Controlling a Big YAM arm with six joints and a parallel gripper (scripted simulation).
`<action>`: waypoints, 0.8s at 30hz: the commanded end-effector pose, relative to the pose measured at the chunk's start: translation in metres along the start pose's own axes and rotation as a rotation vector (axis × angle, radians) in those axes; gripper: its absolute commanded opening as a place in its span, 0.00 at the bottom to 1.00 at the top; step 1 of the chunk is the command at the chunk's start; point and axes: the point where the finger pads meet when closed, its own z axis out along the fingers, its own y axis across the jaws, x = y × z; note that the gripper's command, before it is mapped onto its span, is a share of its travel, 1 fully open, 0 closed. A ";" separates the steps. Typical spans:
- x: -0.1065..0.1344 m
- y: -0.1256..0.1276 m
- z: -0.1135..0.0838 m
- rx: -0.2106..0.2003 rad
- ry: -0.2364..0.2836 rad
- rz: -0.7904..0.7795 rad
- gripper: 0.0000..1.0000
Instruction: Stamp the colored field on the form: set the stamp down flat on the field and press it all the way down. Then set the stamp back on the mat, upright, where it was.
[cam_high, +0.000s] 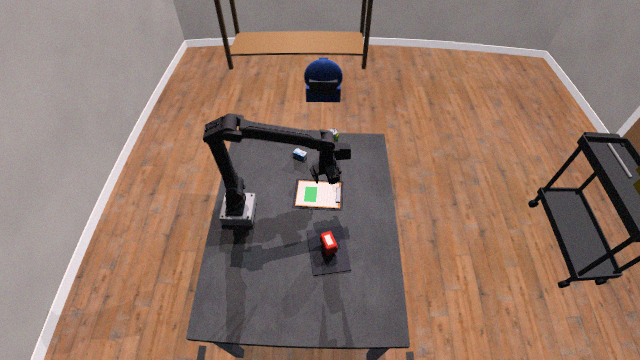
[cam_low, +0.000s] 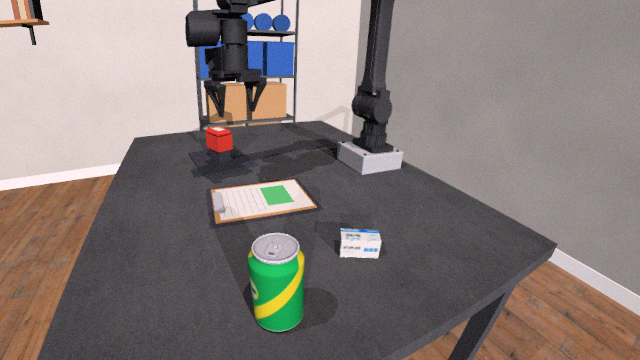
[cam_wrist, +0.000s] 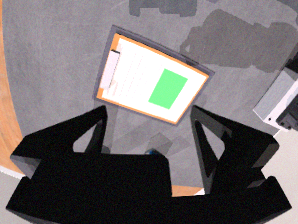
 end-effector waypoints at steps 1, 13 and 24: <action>-0.045 -0.001 -0.013 -0.060 -0.018 -0.021 0.86; -0.180 -0.028 0.004 -0.067 -0.036 -0.021 0.86; -0.255 -0.054 0.017 -0.058 -0.038 -0.021 0.86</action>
